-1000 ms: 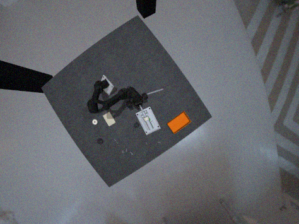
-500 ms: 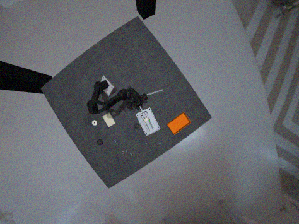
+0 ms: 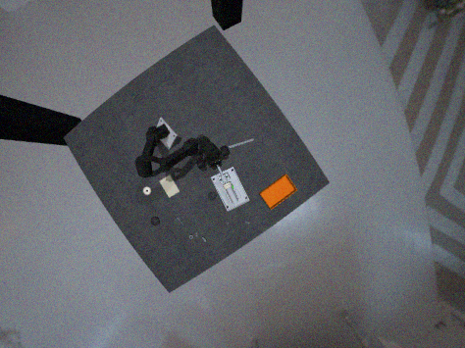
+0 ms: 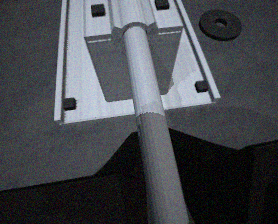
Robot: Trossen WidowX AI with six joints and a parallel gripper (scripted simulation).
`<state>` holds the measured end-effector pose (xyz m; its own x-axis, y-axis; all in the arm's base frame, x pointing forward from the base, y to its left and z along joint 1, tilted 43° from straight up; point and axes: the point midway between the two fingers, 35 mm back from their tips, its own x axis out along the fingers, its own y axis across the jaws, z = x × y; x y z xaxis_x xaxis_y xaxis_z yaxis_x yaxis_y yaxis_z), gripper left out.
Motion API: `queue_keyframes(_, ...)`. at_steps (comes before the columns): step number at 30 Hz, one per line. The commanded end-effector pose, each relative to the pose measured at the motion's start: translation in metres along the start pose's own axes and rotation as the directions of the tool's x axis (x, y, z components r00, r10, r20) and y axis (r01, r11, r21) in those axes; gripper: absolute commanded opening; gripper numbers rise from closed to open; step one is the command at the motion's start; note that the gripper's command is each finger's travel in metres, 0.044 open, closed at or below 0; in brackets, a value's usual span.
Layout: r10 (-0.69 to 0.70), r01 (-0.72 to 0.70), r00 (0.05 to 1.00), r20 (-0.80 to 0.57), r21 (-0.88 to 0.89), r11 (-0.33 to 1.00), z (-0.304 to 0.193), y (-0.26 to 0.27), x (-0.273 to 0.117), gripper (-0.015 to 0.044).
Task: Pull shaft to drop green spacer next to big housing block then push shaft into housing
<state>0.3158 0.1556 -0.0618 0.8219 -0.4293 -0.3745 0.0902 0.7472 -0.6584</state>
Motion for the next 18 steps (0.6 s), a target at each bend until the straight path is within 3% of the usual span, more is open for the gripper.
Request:
queue_keyframes(1, -0.005, 0.006, 1.0, -0.003, 0.027, 1.0, 0.0039, -0.0014, 0.0042, 0.0)
queue_keyframes(18, -0.005, 0.005, 1.0, -0.003, 0.027, 1.0, 0.0028, -0.0012, 0.0025, 0.0)
